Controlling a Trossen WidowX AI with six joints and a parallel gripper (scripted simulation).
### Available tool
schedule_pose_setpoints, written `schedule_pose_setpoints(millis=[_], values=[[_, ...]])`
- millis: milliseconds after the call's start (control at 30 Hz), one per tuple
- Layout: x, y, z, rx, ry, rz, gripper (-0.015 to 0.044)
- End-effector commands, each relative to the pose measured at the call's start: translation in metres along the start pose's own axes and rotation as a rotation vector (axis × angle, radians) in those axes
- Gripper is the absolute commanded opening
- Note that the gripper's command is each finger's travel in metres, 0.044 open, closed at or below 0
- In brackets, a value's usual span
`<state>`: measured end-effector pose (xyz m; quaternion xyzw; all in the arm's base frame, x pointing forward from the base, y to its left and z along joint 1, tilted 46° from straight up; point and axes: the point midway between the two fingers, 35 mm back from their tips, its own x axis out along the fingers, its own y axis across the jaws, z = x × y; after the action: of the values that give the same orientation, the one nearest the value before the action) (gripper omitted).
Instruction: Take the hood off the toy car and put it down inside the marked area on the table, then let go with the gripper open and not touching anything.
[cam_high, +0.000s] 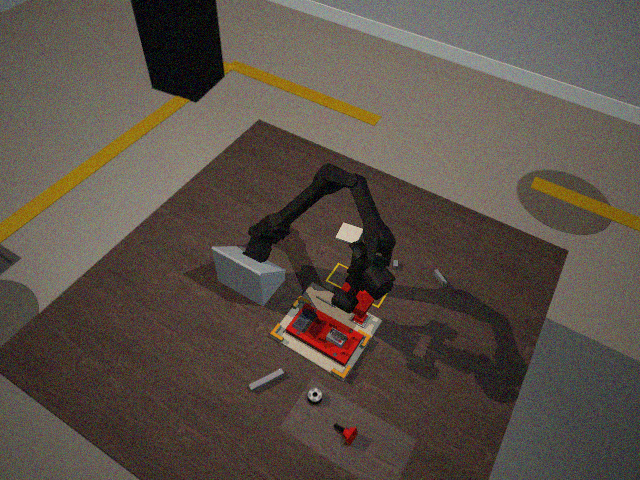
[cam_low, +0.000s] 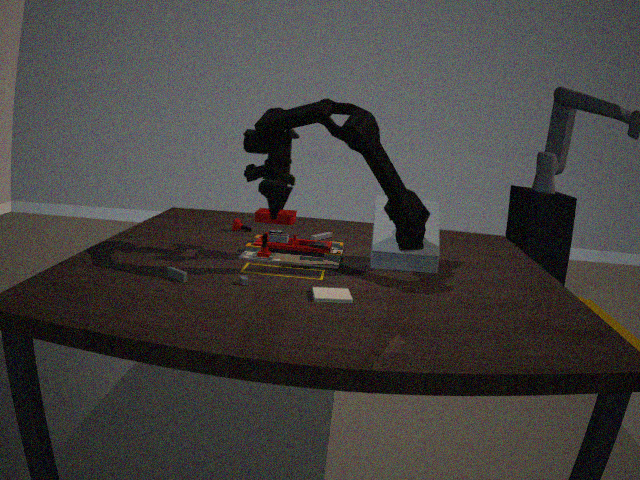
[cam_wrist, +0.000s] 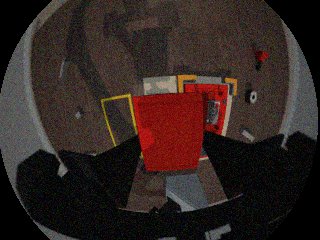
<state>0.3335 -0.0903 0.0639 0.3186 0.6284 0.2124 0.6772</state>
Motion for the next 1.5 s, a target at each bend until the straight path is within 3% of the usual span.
schedule_pose_setpoints(millis=[0, 700, 1467], values=[[-0.004, 0.022, -0.004, -0.003, -0.010, 0.000, 0.0000], [-0.004, 0.116, -0.042, -0.007, -0.008, 0.016, 0.0000], [0.011, 0.118, -0.042, -0.007, -0.008, 0.014, 0.0000]])
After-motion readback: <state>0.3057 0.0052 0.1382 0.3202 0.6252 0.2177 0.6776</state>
